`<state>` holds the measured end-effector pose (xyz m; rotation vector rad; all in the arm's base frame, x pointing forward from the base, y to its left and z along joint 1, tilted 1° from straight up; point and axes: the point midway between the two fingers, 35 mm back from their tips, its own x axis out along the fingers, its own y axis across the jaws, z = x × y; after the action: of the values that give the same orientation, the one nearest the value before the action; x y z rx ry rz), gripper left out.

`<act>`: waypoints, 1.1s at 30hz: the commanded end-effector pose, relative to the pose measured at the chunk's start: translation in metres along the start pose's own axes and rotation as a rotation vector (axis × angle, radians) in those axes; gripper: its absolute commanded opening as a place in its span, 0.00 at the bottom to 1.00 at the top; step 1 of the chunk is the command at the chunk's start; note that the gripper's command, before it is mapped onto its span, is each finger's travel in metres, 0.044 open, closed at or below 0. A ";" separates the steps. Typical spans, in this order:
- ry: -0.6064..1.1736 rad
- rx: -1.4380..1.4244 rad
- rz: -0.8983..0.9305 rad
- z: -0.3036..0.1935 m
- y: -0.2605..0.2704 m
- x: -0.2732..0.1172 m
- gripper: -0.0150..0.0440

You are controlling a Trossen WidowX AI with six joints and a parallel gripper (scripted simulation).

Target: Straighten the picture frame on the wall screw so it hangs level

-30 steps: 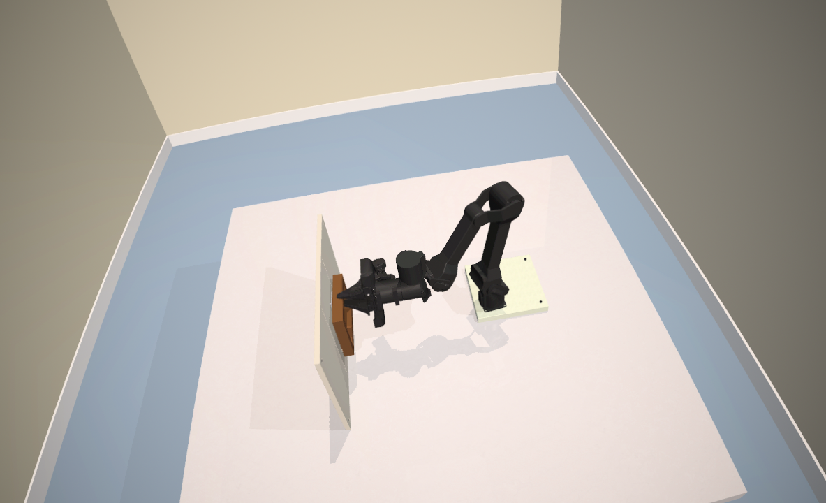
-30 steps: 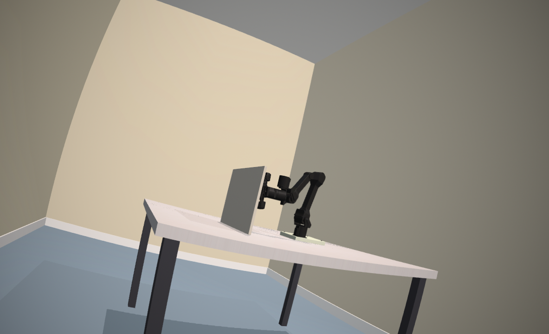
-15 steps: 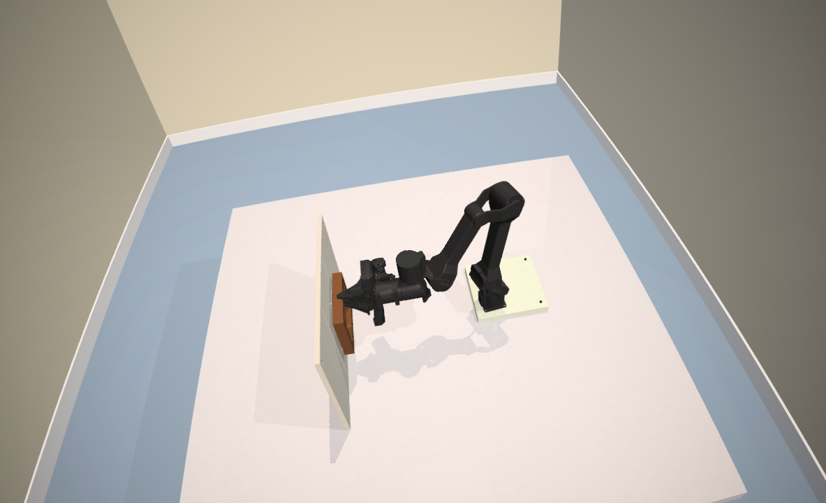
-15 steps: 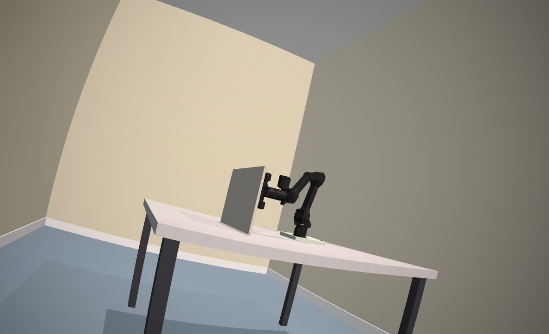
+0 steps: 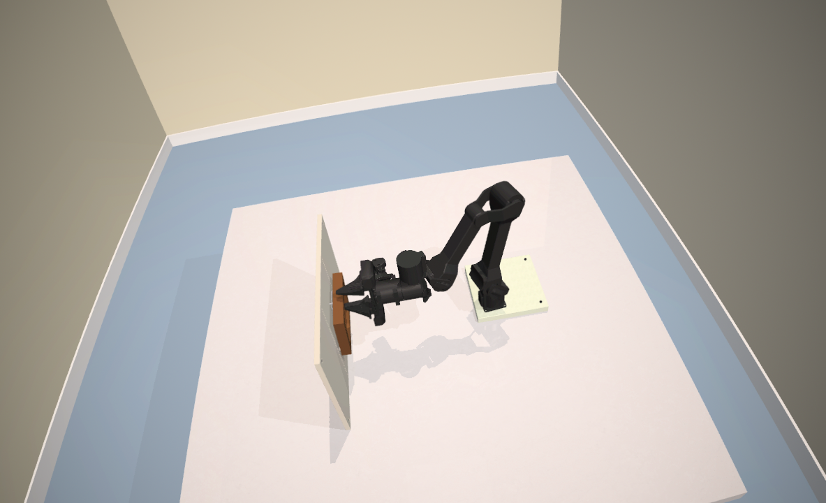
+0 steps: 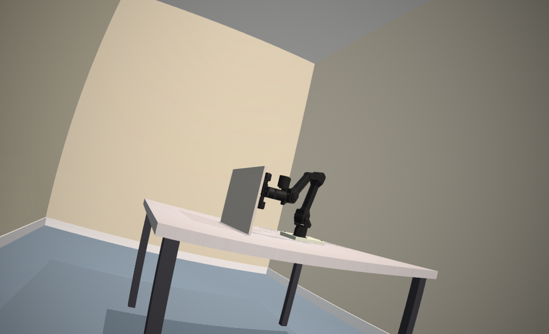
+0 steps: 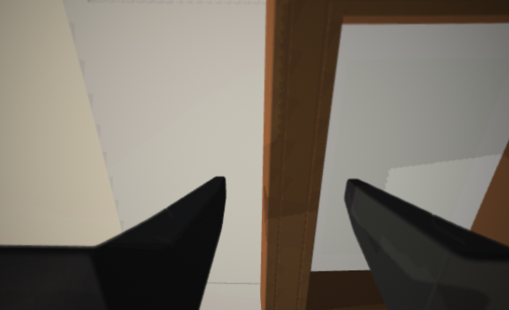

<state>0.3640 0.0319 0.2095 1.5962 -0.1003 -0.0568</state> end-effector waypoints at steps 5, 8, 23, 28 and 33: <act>-0.004 0.074 0.000 -0.005 0.004 -0.048 0.69; -0.005 0.114 0.000 -0.004 0.001 -0.073 0.69; 0.003 0.142 0.003 -0.018 0.022 -0.142 0.69; -0.003 0.154 -0.006 -0.009 0.031 -0.173 0.69; -0.007 0.160 -0.011 0.000 0.033 -0.186 0.69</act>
<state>0.1826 0.0543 0.2381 1.7610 -0.0990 -0.0524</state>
